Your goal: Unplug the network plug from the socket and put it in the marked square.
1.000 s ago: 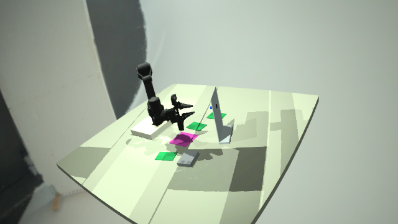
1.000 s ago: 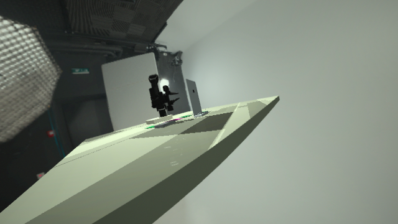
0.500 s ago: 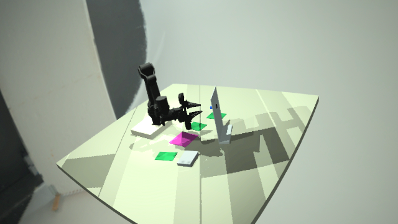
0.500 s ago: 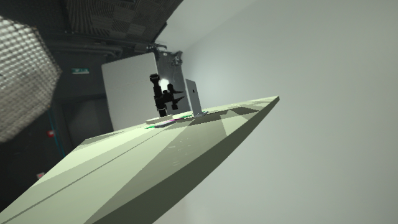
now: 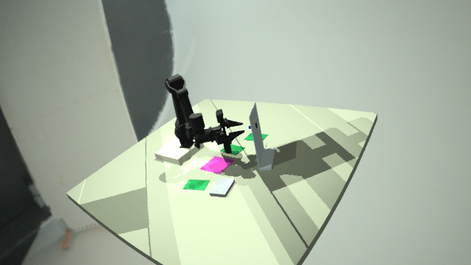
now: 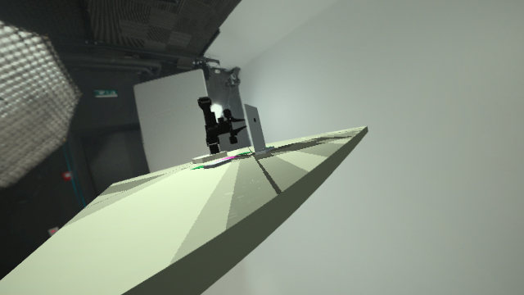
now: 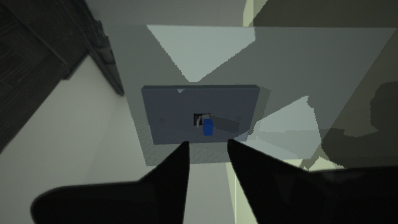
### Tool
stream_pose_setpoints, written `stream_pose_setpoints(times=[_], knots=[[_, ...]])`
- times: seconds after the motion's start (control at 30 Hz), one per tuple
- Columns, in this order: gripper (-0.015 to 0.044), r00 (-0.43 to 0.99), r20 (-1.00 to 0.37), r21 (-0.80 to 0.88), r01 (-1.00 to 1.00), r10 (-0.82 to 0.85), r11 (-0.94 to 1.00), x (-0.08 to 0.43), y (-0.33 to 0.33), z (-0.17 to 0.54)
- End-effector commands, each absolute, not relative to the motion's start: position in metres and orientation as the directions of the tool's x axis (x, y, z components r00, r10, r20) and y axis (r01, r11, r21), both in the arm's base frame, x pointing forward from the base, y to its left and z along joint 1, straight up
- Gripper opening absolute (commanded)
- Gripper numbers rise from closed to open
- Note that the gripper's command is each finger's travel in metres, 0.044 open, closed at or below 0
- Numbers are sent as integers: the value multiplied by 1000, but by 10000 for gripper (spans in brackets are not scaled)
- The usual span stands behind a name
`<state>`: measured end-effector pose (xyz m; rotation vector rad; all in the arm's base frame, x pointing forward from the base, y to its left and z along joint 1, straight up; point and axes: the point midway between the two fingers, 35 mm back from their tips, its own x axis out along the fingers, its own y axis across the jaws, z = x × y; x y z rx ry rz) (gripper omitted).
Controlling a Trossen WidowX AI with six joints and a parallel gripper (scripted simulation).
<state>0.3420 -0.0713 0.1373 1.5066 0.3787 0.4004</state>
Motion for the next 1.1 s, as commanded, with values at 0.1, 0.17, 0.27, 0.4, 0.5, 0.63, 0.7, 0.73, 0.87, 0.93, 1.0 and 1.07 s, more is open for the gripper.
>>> stream_pose_setpoints(times=[0.1,0.17,0.27,0.4,0.5,0.63,0.7,0.73,0.87,0.93,1.0,1.07], knots=[[156,880,6,1000,-16,475,17,354,-69,137],[156,880,6,1000,-16,475,17,357,-69,137],[156,880,6,1000,-16,475,16,361,-67,137],[156,880,7,1000,-16,475,16,368,-65,137],[156,880,7,1000,-17,475,15,372,-64,137],[130,880,8,1000,-17,475,15,374,-63,137],[97,880,8,1000,-17,475,15,374,-63,137],[90,880,8,1000,-17,475,15,374,-63,137],[64,880,8,1000,-17,475,15,374,-63,137],[50,880,8,1000,-17,475,15,374,-63,137],[37,880,8,1000,-17,475,15,374,-63,137],[24,880,8,1000,-17,475,15,374,-63,137]])
